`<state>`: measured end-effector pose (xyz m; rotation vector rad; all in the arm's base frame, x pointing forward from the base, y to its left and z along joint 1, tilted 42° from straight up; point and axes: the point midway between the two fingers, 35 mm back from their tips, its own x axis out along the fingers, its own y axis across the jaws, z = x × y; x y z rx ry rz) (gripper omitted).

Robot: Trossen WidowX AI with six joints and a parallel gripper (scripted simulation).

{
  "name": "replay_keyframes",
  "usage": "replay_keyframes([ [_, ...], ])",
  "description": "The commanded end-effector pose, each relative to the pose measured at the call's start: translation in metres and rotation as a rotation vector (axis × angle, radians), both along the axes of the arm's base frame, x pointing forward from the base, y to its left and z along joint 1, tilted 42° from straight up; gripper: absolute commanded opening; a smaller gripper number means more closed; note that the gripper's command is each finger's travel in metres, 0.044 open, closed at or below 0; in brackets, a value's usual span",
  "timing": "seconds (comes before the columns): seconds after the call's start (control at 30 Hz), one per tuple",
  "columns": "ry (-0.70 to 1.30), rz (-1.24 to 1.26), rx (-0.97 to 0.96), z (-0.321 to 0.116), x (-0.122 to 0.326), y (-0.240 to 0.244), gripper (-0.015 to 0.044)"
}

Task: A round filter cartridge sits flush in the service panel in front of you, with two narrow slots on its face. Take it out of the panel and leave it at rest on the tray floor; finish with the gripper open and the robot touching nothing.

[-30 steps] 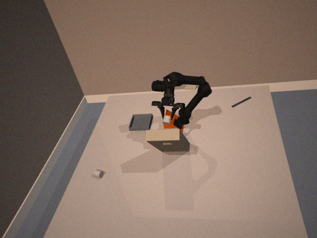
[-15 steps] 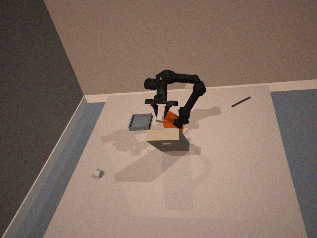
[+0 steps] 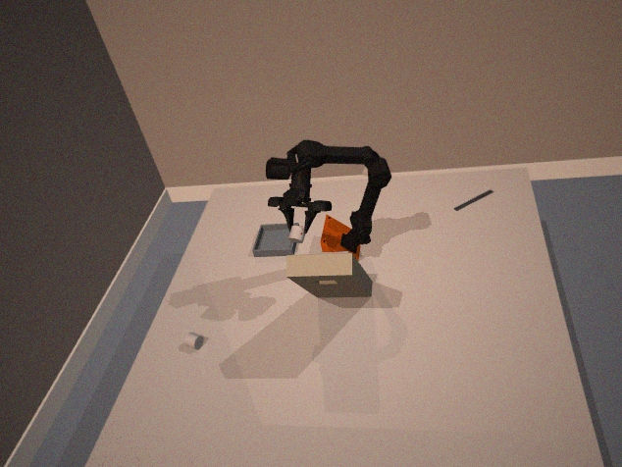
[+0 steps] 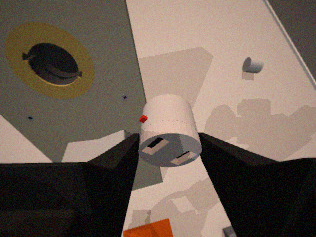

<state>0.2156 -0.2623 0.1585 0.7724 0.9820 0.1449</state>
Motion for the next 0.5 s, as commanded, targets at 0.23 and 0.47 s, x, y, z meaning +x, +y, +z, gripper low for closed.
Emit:
replay_keyframes([
  [0.23, 0.355, -0.303, 0.041, -0.066, -0.051, -0.051, 0.0],
  [0.47, 0.575, -0.545, 0.049, -0.106, -0.091, -0.081, 0.0],
])
